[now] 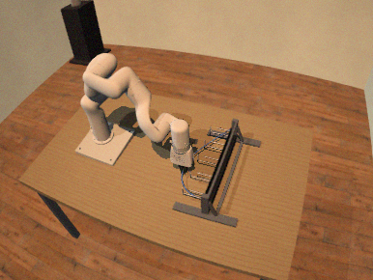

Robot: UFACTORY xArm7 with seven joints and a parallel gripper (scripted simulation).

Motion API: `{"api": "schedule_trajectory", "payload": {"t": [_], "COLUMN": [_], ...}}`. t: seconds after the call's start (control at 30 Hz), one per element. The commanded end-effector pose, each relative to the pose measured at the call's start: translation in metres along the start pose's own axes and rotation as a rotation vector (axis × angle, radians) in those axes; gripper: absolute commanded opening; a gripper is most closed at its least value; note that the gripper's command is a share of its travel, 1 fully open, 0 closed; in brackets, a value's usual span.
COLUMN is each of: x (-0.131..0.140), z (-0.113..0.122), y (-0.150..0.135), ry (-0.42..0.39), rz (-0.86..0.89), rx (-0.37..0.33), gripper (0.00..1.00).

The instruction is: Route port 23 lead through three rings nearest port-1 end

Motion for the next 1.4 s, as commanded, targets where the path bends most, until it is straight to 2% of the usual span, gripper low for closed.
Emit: {"api": "schedule_trajectory", "payload": {"t": [0.0,0.63,1.37], "x": [0.0,0.0,0.0], "z": [0.003,0.023,0.072], "y": [0.002,0.001,0.001], "ry": [-0.001,-0.001,-0.001], "rz": [0.0,0.0,0.0], "rx": [0.005,0.005,0.005], "gripper": [0.0,0.0,0.0]}}
Point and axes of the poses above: the point where the finger pads meet when closed, its own z axis back along the fingers, its own y axis across the jaws, x = y × z, the point moved 2 cm from there along z, back along the fingers, and after that the axes turned 5 degrees about z, right-handed, at the moved point
